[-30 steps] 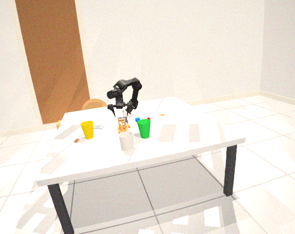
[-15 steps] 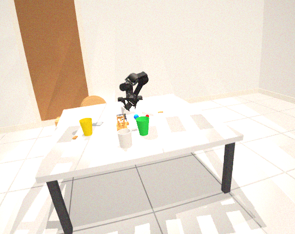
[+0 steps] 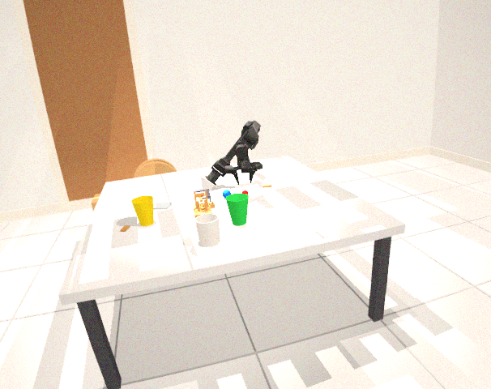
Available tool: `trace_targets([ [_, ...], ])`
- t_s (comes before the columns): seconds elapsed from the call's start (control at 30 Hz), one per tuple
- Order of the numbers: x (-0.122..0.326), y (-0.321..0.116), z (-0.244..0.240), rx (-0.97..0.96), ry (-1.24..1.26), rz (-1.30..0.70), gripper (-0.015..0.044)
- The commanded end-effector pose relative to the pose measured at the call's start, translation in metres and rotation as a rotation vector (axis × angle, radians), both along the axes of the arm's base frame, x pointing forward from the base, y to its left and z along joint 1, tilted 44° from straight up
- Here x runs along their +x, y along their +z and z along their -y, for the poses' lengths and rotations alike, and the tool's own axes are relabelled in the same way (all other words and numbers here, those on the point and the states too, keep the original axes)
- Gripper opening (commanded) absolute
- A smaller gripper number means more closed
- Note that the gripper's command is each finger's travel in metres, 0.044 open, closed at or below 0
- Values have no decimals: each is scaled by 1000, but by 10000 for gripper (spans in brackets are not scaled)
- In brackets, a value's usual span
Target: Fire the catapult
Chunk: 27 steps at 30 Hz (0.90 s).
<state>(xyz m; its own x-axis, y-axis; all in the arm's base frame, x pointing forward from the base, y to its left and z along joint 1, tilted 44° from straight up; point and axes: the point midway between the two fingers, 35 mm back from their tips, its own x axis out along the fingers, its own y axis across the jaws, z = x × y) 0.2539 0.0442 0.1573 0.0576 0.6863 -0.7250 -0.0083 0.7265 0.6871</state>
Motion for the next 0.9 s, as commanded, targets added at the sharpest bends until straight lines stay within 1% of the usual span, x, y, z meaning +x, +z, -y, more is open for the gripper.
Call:
trace_targets([
  [0.0, -9, -3, -6, 8, 0, -4, 300],
  [0.27, -10, -18, -19, 9, 0, -4, 300],
  [0.87, -8, -36, -36, 8, 0, -3, 300],
])
